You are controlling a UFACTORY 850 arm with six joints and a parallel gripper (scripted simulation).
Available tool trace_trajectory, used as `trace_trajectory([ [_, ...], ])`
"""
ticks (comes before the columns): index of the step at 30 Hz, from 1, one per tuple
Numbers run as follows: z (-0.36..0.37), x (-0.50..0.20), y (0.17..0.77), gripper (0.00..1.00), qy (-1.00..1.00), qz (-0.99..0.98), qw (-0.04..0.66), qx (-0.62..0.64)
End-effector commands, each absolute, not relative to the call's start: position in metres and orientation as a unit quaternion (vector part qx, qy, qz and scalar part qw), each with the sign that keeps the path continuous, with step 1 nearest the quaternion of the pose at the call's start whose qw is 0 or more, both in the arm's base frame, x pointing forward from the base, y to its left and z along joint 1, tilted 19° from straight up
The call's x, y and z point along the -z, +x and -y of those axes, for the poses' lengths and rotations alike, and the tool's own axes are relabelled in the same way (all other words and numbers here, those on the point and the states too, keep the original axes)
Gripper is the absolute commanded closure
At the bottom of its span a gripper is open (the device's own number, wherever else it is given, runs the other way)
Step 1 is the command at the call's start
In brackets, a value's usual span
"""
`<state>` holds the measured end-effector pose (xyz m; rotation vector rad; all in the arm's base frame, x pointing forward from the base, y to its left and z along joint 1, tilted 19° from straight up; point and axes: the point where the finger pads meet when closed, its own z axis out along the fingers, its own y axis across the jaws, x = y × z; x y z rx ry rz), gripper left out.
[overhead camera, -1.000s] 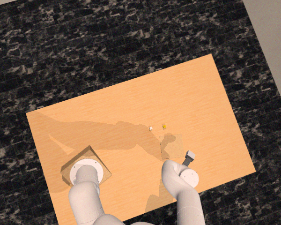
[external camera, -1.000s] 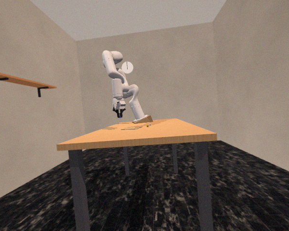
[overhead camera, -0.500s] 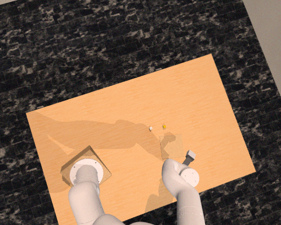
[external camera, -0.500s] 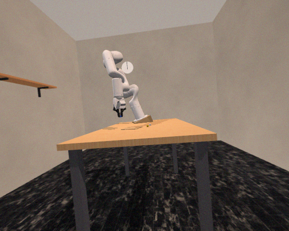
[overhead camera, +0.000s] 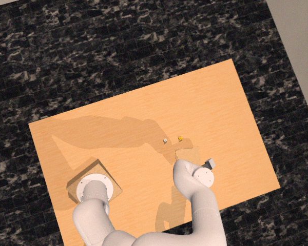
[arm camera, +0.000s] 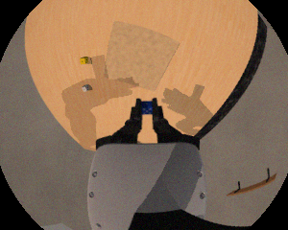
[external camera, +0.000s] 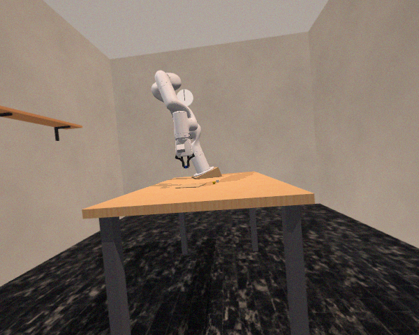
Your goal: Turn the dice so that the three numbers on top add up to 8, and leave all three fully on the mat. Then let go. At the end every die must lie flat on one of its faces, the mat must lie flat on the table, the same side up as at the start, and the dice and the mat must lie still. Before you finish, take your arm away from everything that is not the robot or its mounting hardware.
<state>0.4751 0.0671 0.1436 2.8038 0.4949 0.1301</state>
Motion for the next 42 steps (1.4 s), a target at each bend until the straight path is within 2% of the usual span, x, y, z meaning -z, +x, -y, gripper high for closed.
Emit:
trace_trajectory([
  [1, -0.089, -0.138, 0.47, 0.89, 0.982, -0.096, 0.152, -0.066],
  [23, -0.096, -0.132, 0.469, 0.89, 0.984, -0.067, 0.15, -0.071],
  [42, -0.076, -0.064, 0.48, 0.89, 0.984, -0.067, 0.15, -0.071],
])
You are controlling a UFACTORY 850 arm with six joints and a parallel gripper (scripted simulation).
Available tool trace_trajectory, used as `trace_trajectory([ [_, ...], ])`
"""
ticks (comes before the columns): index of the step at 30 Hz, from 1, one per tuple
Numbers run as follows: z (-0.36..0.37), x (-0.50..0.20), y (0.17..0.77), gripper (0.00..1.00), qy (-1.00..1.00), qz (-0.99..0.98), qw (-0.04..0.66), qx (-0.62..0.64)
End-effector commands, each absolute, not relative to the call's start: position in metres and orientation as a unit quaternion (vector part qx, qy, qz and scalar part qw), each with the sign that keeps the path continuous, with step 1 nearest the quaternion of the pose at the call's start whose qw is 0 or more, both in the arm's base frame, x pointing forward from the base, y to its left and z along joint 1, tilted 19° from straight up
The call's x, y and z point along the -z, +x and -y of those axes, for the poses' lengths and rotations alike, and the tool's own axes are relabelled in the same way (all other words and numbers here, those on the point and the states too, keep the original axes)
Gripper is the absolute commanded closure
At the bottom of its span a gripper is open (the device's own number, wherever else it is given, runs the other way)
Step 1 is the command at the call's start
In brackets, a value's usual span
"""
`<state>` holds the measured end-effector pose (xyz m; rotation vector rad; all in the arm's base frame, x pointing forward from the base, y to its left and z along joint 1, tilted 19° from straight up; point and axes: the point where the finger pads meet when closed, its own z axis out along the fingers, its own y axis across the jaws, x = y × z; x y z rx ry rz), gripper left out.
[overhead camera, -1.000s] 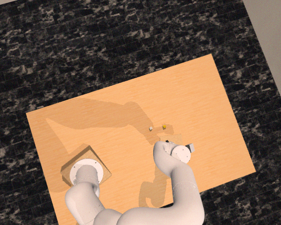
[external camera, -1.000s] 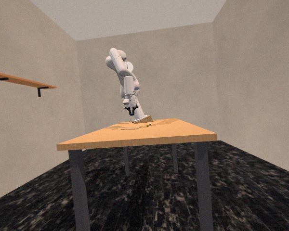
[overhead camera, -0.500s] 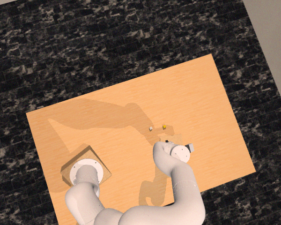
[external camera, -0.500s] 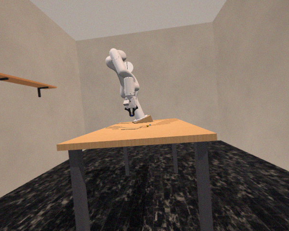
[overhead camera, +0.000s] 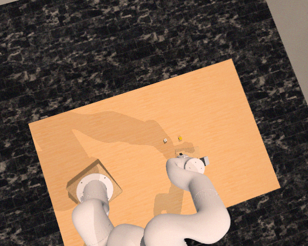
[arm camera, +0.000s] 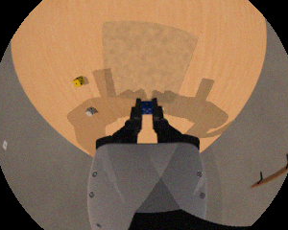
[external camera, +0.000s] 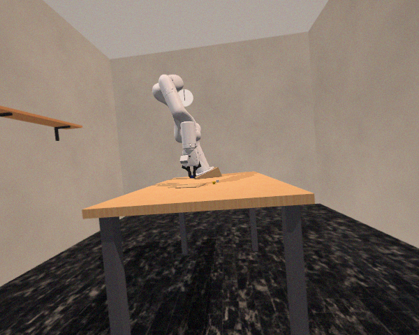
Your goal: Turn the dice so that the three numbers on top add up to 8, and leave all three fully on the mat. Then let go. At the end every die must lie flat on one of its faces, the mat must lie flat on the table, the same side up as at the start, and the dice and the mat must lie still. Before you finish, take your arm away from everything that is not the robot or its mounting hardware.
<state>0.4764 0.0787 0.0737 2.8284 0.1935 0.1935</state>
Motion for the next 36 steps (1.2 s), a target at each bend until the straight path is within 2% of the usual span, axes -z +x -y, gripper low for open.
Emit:
trace_trajectory([
  [1, -0.075, -0.06, 0.48, 0.89, 0.984, -0.067, 0.15, -0.071],
  [36, -0.07, -0.043, 0.483, 0.89, 0.984, -0.067, 0.15, -0.071],
])
